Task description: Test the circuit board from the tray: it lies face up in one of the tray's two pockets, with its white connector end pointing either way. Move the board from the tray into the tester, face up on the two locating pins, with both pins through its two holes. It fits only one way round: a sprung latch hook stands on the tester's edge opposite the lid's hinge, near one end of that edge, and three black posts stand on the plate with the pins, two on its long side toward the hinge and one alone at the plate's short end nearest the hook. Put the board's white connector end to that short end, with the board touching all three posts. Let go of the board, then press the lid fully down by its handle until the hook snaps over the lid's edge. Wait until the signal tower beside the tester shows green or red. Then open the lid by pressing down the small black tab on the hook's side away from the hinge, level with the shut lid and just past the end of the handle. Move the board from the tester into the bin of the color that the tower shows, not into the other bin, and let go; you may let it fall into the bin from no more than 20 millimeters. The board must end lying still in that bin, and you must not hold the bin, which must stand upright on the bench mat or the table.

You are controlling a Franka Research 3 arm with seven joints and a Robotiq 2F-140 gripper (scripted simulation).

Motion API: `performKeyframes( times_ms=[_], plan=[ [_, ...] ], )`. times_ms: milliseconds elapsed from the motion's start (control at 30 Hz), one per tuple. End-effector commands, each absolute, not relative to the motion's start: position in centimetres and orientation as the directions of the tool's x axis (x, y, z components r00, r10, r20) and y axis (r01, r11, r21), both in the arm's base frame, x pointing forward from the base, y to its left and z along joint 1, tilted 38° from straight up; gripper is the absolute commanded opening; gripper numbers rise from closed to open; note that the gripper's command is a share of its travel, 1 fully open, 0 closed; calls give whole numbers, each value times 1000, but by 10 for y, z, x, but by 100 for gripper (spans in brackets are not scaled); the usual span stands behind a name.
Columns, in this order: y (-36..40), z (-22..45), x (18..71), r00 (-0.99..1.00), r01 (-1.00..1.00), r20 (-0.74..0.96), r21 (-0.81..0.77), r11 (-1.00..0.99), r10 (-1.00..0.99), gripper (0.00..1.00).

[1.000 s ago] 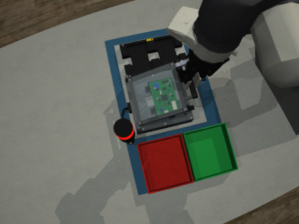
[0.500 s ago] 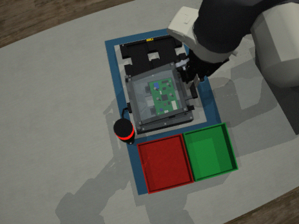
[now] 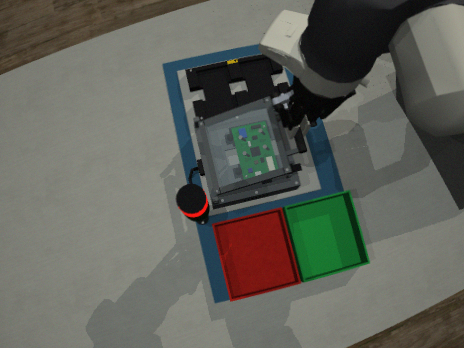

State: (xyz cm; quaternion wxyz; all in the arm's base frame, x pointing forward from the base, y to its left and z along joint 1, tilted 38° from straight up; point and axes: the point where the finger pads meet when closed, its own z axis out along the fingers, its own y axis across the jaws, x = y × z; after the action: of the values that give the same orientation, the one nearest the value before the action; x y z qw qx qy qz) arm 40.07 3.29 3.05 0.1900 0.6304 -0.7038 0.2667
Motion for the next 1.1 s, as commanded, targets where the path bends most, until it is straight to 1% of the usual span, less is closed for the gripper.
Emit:
performKeyframes(
  times_ms=[0, 700, 1067],
  plan=[
    [31, 30, 401, -138, -988, 603, -139, 66, -786, 0],
    [32, 32, 402, -138, -988, 603, -140, 66, -786, 0],
    [49, 57, 414, -138, -988, 603, -140, 66, -785, 0]
  ],
)
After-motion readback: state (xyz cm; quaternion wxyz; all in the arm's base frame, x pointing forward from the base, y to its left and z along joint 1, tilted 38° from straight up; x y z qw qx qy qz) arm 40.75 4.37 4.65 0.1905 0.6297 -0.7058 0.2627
